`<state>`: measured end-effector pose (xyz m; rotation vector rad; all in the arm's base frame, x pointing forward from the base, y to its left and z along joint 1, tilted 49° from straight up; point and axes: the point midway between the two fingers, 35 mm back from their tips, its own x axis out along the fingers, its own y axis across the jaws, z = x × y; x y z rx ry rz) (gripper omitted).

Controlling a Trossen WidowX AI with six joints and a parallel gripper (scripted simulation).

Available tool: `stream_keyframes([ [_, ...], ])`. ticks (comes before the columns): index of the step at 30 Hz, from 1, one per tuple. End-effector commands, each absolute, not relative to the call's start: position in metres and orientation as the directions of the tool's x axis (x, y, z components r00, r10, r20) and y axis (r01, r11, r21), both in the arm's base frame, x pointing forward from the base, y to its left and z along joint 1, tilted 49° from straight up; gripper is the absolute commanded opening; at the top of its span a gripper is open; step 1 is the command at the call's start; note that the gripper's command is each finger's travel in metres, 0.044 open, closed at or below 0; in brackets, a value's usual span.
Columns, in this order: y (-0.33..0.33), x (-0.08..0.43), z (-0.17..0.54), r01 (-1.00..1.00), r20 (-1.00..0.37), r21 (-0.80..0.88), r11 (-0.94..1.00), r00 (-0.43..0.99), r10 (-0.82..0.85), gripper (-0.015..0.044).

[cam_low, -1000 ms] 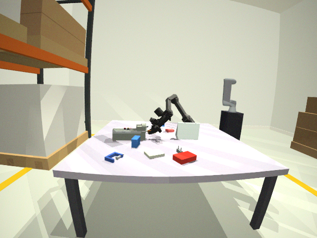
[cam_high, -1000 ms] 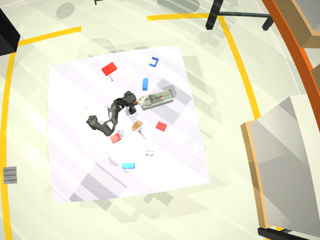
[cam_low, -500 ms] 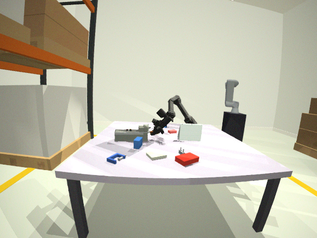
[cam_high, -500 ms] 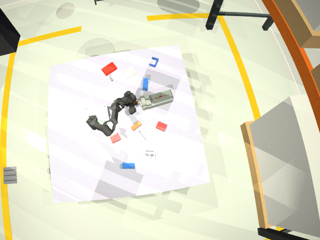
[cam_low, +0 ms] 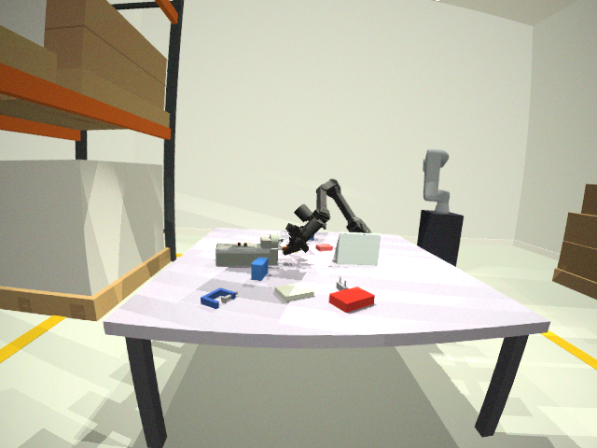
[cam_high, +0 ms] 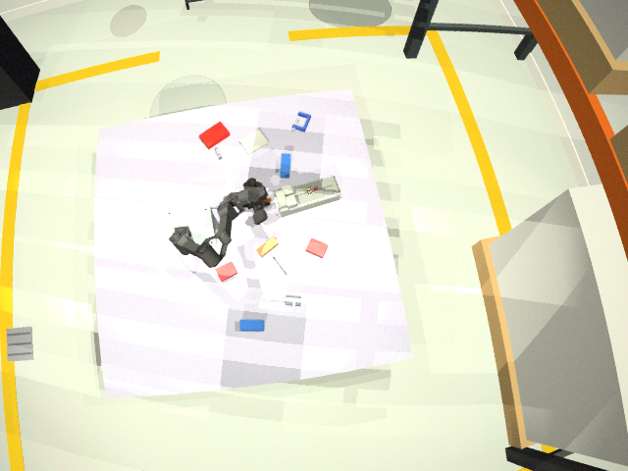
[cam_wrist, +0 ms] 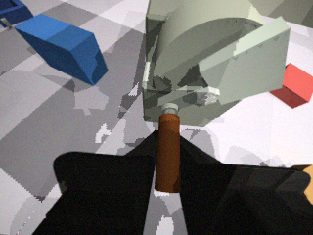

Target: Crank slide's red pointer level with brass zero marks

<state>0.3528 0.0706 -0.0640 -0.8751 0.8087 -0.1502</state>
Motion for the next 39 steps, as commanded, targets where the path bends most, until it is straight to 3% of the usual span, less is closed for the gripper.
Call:
stream_keyframes([
  [1, 0.072, 0.353, -0.064, -0.198, -0.572, -0.730, 0.655, 0.701, -0.426, 0.0000],
  [10, 0.071, 0.353, -0.064, -0.197, -0.570, -0.733, 0.651, 0.700, -0.430, 0.0000],
  [27, 0.071, 0.353, -0.064, -0.197, -0.570, -0.733, 0.651, 0.700, -0.430, 0.0440],
  [39, 0.106, 0.353, -0.033, -0.198, -0.572, -0.731, 0.653, 0.700, -0.428, 0.0440],
])
